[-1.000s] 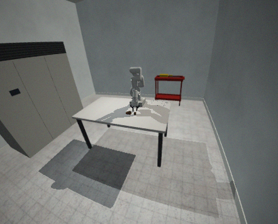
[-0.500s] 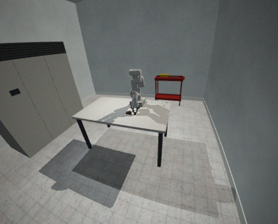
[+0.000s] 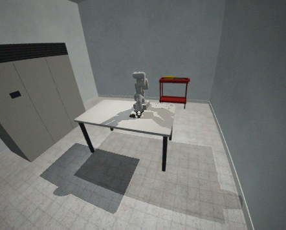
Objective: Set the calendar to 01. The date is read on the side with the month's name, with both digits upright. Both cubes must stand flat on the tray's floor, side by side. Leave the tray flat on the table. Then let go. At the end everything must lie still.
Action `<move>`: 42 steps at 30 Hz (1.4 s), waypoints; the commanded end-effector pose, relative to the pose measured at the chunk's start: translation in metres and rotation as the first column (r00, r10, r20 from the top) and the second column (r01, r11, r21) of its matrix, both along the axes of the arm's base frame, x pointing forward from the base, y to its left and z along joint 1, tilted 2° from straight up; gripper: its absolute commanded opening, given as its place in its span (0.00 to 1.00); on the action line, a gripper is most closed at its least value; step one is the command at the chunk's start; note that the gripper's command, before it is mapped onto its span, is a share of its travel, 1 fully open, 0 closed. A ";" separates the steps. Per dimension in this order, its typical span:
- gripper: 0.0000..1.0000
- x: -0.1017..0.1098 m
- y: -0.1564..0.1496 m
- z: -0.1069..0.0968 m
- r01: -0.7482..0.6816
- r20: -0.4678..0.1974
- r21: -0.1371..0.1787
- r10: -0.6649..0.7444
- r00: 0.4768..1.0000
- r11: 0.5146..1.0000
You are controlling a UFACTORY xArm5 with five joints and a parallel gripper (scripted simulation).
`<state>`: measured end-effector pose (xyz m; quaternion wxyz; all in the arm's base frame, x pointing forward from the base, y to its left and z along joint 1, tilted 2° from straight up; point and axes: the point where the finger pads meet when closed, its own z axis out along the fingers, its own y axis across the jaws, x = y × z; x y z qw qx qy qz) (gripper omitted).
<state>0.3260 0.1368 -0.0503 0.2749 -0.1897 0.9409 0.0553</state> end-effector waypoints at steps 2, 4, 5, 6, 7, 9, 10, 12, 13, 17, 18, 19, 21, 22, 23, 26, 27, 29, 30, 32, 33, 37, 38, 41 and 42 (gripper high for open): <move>0.47 0.000 0.000 0.000 0.000 0.002 0.001 0.000 1.000 1.000; 0.47 0.000 0.000 0.000 0.000 0.002 0.001 0.000 1.000 1.000; 0.47 0.000 0.000 0.000 0.000 0.002 0.001 0.000 1.000 1.000; 0.47 0.000 0.000 0.000 0.000 0.002 0.001 0.000 1.000 1.000; 0.47 0.000 0.000 0.000 0.000 0.002 0.001 0.000 1.000 1.000; 0.47 0.000 0.000 0.000 0.000 0.002 0.001 0.000 1.000 1.000; 0.47 0.000 0.000 0.000 0.000 0.002 0.001 0.000 1.000 1.000; 0.47 0.000 0.000 0.000 0.000 0.002 0.001 0.000 1.000 1.000; 0.47 0.000 0.000 0.000 0.000 0.002 0.001 0.000 1.000 1.000; 0.47 0.000 0.000 0.000 0.000 0.002 0.001 0.000 1.000 1.000; 0.47 0.000 0.000 0.000 0.000 0.002 0.001 0.000 1.000 1.000; 0.47 0.000 0.000 0.000 0.000 0.002 0.001 0.000 1.000 1.000; 0.47 0.000 0.000 0.000 0.000 0.002 0.001 0.000 1.000 1.000; 0.47 0.000 0.000 0.000 0.000 0.002 0.001 0.000 1.000 1.000; 0.47 0.000 0.000 0.000 0.000 0.002 0.001 0.000 1.000 1.000; 0.47 0.000 0.000 0.000 0.000 0.002 0.001 0.000 1.000 1.000; 0.47 0.000 0.000 0.000 0.000 0.002 0.001 0.000 1.000 1.000; 0.47 0.000 0.000 0.000 0.000 0.002 0.001 0.000 1.000 1.000; 0.47 0.000 0.000 0.000 0.000 0.002 0.001 0.000 1.000 1.000; 0.47 0.000 0.000 0.000 0.000 0.002 0.001 0.000 1.000 1.000; 0.47 0.000 0.000 0.000 0.000 0.002 0.001 0.000 1.000 1.000; 0.47 0.000 0.000 0.000 0.000 0.002 0.001 0.000 1.000 1.000; 0.27 0.000 0.000 0.000 0.000 0.002 0.001 0.000 1.000 1.000; 0.27 0.000 0.000 0.000 0.000 0.002 0.001 0.000 1.000 1.000; 0.27 0.000 0.000 0.000 0.000 0.002 0.001 0.000 1.000 1.000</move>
